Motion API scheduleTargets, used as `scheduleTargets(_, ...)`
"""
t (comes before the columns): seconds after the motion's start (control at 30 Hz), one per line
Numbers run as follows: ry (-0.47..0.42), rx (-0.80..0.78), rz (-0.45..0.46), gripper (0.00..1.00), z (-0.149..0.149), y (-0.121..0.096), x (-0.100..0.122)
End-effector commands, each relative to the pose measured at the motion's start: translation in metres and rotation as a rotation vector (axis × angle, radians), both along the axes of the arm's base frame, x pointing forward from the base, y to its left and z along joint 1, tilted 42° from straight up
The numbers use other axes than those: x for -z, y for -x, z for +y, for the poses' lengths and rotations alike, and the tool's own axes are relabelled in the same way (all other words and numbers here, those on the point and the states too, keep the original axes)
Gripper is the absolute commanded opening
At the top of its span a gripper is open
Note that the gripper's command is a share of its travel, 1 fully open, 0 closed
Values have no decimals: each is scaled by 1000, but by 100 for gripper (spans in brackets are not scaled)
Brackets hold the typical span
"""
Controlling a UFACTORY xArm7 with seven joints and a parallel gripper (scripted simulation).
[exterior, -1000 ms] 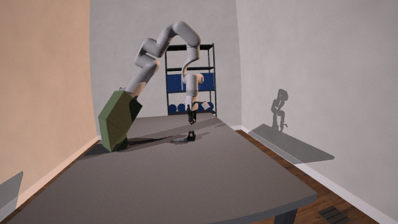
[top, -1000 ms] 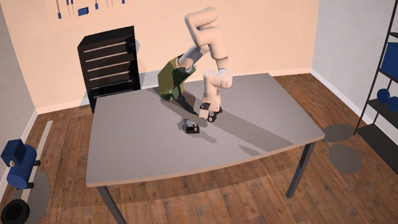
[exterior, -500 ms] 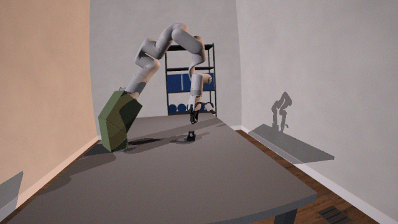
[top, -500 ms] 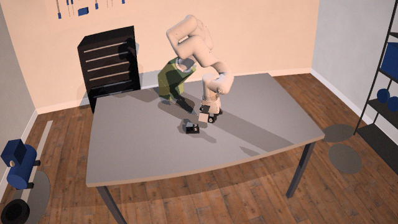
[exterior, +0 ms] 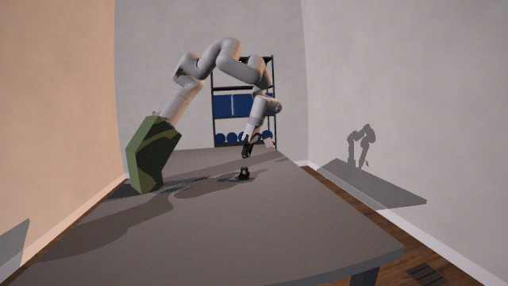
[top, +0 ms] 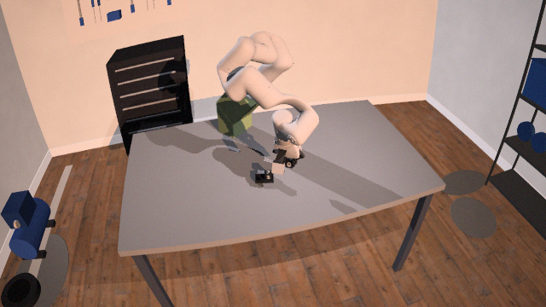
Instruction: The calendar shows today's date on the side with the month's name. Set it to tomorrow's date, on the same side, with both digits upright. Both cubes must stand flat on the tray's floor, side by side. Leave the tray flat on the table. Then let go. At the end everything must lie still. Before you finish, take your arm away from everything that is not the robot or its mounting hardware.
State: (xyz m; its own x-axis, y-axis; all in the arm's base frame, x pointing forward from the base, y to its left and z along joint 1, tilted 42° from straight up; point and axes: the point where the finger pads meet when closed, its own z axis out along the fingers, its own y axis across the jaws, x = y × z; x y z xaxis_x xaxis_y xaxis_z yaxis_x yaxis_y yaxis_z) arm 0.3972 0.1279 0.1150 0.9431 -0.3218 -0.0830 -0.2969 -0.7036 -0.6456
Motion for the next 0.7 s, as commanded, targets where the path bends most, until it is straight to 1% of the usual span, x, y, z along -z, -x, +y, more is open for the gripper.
scheduleTargets(0.0,-24,-59,69,29,-1,-5,-2)
scheduleTargets(0.1,-56,-126,140,29,-1,-4,-1)
scheduleTargets(0.17,-74,-159,172,29,-1,-3,0)
scheduleTargets(0.67,-76,-163,176,29,-2,-5,0)
